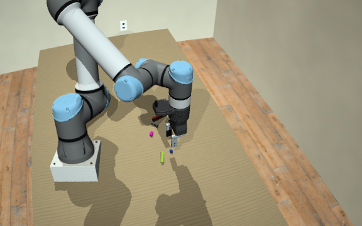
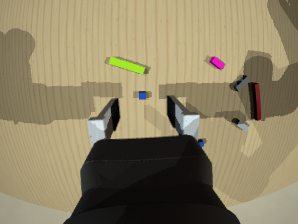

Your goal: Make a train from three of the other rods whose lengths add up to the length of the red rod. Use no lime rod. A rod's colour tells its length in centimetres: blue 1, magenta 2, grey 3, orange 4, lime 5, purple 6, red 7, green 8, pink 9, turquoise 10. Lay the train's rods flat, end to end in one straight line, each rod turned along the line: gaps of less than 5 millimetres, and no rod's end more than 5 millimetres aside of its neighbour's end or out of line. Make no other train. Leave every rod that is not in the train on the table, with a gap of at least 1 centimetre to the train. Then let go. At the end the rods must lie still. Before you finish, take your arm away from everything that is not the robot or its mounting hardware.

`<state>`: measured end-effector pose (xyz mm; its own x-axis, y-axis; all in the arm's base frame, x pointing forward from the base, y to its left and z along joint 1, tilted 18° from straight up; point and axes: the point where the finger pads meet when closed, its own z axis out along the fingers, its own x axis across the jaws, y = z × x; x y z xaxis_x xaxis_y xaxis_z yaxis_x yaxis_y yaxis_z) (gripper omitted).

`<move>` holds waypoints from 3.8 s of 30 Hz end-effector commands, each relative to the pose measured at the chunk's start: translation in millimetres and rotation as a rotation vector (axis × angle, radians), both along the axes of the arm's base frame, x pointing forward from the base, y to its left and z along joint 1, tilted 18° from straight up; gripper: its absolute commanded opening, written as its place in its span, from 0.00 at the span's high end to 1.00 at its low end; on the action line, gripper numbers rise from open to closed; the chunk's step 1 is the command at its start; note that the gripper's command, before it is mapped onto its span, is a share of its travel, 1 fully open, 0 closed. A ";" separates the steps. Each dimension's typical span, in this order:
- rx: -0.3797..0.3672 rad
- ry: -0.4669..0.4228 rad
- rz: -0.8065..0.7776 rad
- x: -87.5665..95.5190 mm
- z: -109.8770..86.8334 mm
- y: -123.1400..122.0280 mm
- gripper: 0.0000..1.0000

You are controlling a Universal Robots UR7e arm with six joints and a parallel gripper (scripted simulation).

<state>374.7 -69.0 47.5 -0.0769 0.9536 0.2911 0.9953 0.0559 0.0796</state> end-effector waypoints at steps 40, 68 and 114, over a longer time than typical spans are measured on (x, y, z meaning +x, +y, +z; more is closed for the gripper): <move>-0.002 0.001 -0.010 1.3 0.4 -1.7 0.46; 0.002 0.005 -0.008 1.2 -23.3 7.9 0.46; 0.000 0.003 -0.009 3.7 -49.9 15.5 0.46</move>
